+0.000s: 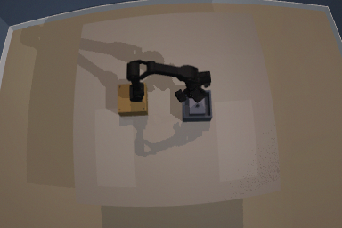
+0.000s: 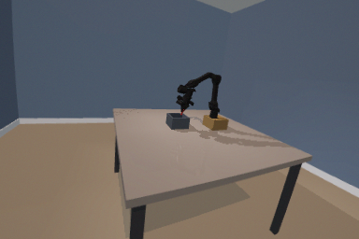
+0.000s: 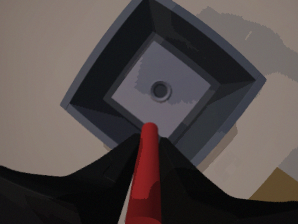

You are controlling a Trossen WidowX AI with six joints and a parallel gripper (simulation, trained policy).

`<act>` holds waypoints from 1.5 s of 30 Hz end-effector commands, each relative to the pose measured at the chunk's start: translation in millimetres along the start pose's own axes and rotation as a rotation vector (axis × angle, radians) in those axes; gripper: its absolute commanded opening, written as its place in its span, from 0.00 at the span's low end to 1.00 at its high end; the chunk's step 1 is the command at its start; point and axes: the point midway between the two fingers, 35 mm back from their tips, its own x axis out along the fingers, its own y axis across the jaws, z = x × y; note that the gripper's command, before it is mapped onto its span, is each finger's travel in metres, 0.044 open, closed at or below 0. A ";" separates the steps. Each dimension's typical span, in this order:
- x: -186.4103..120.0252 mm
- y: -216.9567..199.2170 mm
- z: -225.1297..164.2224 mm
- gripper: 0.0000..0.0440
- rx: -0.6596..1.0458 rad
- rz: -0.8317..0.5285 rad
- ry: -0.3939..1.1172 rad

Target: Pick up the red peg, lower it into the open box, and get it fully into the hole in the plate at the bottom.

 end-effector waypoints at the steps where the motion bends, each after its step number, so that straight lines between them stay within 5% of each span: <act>1: 4.4 3.3 11.5 0.01 0.016 0.009 0.000; 15: 45.6 0.0 27.7 0.05 0.041 -0.031 0.050; 37: 72.9 20.1 72.4 0.98 -0.015 -0.040 0.022; 45: 69.4 26.4 105.2 1.00 0.012 -0.003 -0.051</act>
